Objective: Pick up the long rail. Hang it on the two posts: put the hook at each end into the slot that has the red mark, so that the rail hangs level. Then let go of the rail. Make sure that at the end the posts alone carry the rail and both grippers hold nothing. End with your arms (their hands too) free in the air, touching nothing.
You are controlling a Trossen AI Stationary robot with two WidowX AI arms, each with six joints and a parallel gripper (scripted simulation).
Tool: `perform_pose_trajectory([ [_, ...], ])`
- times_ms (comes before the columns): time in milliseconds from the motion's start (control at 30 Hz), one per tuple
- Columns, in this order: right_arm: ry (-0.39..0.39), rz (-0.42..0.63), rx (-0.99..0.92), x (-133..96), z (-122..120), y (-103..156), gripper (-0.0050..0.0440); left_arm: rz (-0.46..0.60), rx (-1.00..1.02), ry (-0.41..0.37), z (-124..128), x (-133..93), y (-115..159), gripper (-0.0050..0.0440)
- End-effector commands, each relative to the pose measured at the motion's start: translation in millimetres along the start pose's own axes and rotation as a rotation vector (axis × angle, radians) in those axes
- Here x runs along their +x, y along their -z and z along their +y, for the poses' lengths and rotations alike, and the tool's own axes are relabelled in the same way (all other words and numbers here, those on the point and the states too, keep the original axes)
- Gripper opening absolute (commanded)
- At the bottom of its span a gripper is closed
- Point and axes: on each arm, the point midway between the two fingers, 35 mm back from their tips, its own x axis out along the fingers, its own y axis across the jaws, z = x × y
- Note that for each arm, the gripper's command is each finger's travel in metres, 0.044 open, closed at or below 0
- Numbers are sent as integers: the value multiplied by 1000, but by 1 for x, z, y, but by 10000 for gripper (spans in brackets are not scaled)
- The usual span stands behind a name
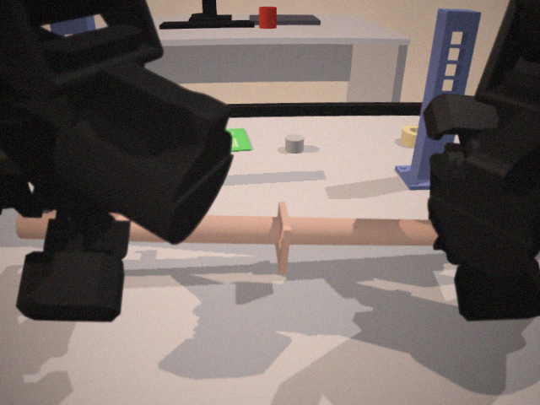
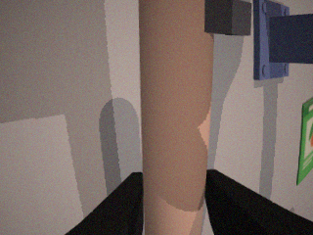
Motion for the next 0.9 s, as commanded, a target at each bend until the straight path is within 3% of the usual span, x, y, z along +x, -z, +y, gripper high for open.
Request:
perform_pose_trajectory([
  [0, 10, -34, -22, -16, 11, 2, 0, 34, -23, -9, -5, -7, -2, 0],
  [867, 10, -56, -36, -25, 17, 2, 0, 56, -37, -10, -6, -8, -2, 0],
])
